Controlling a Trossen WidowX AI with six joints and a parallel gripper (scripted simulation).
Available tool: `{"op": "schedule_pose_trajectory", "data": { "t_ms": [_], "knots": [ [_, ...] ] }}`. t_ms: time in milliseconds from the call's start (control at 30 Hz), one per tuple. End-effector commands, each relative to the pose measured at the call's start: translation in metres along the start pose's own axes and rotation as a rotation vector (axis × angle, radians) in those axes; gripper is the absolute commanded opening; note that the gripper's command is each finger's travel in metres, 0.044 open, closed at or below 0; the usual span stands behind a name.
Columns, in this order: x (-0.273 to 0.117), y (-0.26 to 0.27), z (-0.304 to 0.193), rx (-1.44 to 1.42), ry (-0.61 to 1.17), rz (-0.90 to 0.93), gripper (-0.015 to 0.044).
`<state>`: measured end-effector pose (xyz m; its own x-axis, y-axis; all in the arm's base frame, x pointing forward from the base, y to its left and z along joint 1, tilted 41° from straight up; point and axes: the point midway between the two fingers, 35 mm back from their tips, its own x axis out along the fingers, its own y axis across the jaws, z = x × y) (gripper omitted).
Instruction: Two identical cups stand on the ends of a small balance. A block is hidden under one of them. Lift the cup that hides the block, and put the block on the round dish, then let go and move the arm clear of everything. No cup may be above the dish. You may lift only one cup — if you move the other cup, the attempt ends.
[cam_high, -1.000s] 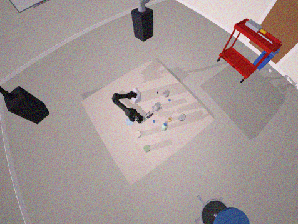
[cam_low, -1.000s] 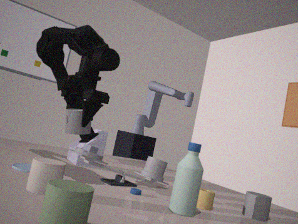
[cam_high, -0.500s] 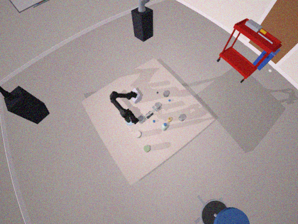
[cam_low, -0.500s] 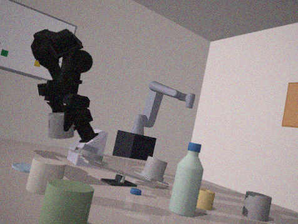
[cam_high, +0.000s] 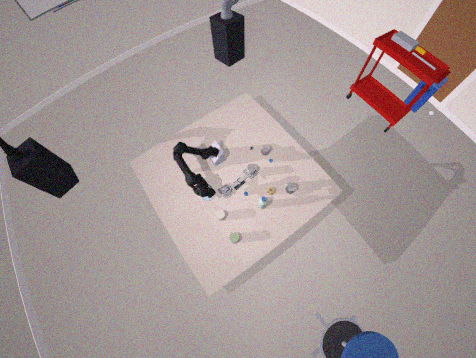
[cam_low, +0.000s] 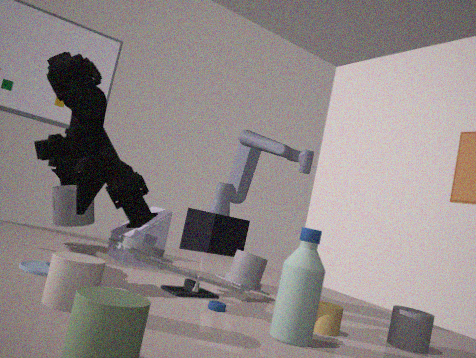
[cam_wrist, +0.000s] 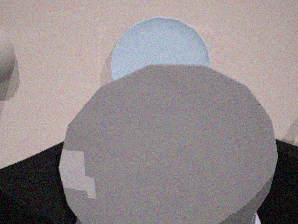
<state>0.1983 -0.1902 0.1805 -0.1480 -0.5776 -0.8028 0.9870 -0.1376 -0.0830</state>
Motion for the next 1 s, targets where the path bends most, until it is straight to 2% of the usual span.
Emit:
{"op": "schedule_pose_trajectory", "data": {
  "t_ms": [0,967],
  "knots": [
    [0.002,-0.011,0.007,0.004,-0.001,0.013,0.0000],
    [0.023,-0.086,0.037,0.001,-0.051,0.020,0.0000]
  ]
}}
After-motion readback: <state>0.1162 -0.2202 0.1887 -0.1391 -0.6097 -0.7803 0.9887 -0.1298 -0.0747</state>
